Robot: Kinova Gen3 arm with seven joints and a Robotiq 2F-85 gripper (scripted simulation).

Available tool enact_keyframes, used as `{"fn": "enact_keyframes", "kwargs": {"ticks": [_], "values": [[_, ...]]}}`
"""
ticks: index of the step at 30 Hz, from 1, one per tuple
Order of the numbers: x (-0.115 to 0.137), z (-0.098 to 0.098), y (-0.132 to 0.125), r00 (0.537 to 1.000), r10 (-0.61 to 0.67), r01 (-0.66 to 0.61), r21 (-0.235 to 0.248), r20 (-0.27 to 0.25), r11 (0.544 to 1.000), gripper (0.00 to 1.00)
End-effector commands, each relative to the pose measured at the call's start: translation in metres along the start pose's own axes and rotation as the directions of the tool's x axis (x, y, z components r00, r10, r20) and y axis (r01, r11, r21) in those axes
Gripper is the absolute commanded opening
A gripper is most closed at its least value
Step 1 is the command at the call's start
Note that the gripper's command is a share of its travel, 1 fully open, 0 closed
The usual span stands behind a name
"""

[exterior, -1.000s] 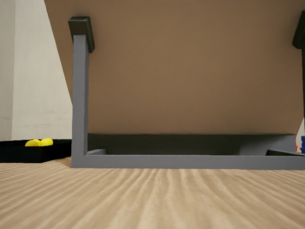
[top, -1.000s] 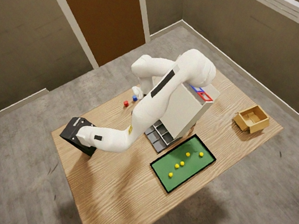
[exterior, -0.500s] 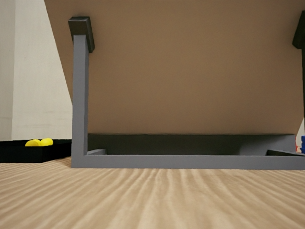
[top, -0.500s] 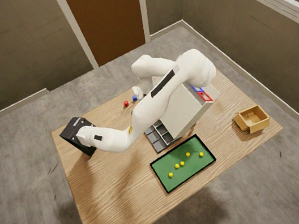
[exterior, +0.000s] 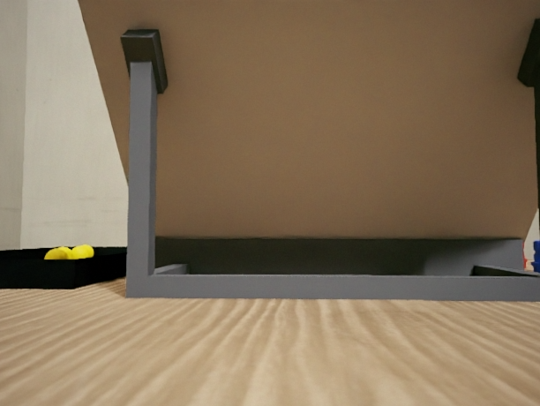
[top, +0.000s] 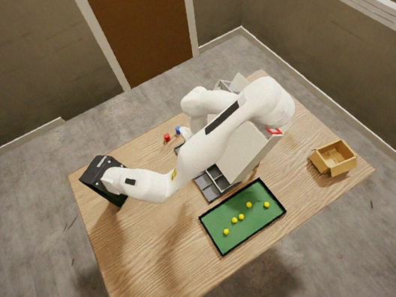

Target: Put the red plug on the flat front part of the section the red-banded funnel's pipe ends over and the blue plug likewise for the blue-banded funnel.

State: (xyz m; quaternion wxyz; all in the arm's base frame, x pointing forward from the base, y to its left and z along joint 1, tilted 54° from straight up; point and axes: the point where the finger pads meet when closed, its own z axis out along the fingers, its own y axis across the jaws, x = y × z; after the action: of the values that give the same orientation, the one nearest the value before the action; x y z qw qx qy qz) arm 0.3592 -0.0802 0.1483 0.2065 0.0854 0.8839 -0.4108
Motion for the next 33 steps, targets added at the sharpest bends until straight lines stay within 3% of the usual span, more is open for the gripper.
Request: {"fn": "enact_keyframes", "kwargs": {"ticks": [1, 3, 10, 11, 27, 28, 31, 33], "values": [[0.01, 0.036, -0.058, 1.0, -0.004, 0.004, -0.01, 0.009, 1.0, 0.5], [0.014, 0.049, -0.079, 1.0, -0.004, 0.004, -0.01, 0.009, 1.0, 0.5], [0.014, 0.05, -0.08, 1.0, -0.004, 0.004, -0.01, 0.009, 1.0, 0.5], [0.025, 0.081, -0.132, 1.0, -0.009, 0.009, 0.004, -0.013, 1.0, 0.5], [0.025, 0.081, -0.132, 1.0, -0.009, 0.009, 0.004, -0.013, 1.0, 0.5], [0.05, 0.096, -0.195, 1.0, -0.012, 0.012, 0.003, -0.012, 1.0, 0.5], [0.053, 0.098, -0.204, 1.0, -0.012, 0.012, 0.003, -0.012, 1.0, 0.5], [0.061, 0.103, -0.223, 1.0, -0.012, 0.012, 0.003, -0.012, 1.0, 0.5]]}}
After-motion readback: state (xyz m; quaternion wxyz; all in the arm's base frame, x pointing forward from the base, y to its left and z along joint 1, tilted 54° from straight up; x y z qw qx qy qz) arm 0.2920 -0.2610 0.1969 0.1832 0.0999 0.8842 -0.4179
